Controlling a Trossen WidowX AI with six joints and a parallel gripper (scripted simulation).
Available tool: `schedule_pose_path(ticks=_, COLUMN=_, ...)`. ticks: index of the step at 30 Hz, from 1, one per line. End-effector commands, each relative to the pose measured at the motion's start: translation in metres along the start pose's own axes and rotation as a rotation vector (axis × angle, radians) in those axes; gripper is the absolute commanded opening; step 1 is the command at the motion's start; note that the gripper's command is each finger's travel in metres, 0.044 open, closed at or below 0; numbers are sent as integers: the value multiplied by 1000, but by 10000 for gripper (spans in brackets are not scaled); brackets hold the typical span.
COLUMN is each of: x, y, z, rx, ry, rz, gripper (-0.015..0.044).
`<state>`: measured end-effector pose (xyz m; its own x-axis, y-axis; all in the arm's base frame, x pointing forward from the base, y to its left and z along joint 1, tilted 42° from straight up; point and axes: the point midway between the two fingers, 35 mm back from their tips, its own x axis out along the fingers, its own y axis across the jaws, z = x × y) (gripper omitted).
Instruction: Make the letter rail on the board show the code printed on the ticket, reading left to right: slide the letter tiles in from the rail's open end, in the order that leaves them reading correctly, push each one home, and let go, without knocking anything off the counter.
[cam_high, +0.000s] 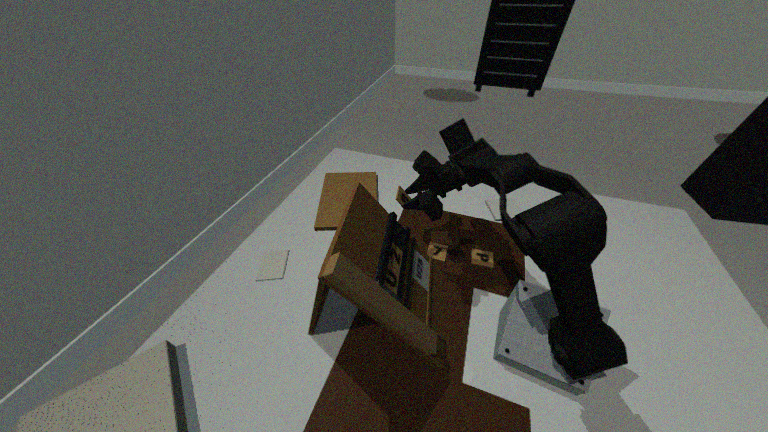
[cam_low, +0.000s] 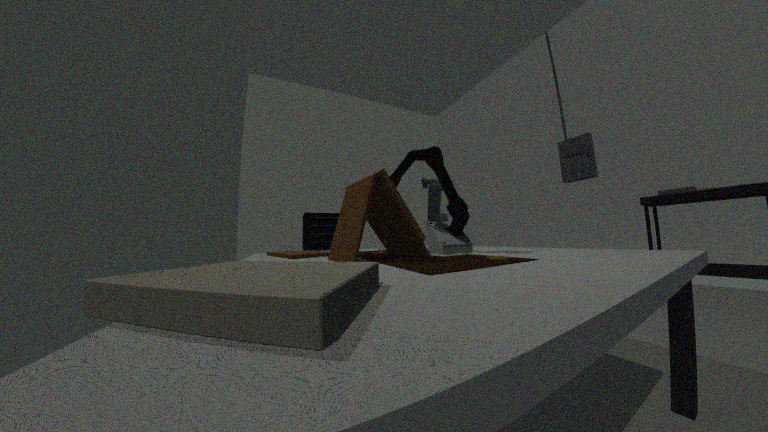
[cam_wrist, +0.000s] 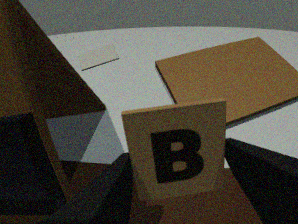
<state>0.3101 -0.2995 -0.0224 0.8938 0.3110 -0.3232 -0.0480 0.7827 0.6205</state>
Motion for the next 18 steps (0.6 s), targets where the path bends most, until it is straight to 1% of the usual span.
schedule_pose_path(ticks=1, x=-1, y=4, z=2, rx=1, ry=-3, rz=3, gripper=0)
schedule_pose_path(ticks=18, x=-1, y=13, z=2, rx=2, ry=-3, rz=3, gripper=0)
